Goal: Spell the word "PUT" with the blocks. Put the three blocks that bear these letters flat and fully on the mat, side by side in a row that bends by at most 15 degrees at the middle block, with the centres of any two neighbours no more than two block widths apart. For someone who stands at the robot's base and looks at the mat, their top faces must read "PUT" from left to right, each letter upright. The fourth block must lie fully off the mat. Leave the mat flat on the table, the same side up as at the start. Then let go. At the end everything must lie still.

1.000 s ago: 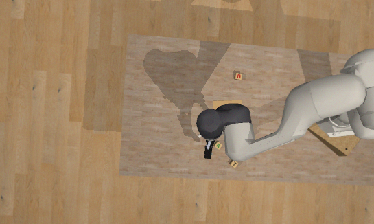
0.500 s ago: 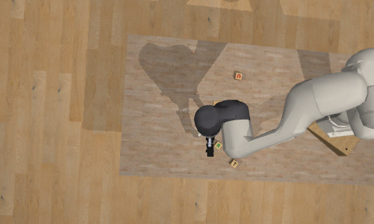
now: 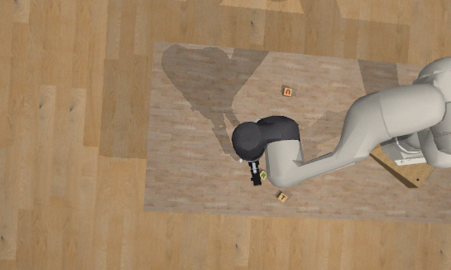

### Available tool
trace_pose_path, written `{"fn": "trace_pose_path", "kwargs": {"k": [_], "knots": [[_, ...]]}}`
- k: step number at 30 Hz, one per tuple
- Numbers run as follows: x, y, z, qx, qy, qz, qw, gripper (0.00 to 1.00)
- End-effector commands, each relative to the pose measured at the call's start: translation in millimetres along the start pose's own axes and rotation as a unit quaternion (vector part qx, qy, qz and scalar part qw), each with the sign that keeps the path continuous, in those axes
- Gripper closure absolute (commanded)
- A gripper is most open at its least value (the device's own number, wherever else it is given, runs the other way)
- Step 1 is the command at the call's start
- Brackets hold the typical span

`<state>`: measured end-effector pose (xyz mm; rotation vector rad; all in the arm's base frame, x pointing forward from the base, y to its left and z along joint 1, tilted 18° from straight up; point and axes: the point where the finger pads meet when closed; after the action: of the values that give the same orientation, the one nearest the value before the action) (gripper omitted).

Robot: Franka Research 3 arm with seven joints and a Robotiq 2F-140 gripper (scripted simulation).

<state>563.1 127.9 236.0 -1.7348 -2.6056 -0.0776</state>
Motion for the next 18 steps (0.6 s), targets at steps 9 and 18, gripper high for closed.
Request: {"fn": "trace_pose_path", "kwargs": {"k": [9, 18], "knots": [[-9.5, -2.1, -14.8, 0.005, -0.002, -0.120, 0.993, 0.00], [-16.4, -2.4, -25.7, 0.006, -0.003, -0.178, 0.984, 0.00]]}}
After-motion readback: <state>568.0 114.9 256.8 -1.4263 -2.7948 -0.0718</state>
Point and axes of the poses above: the point where the finger pads meet when closed, its own z axis out along the fingers, its own x axis across the jaws, y = z × x, and after that the axes turned 9 degrees about -z, right-handed
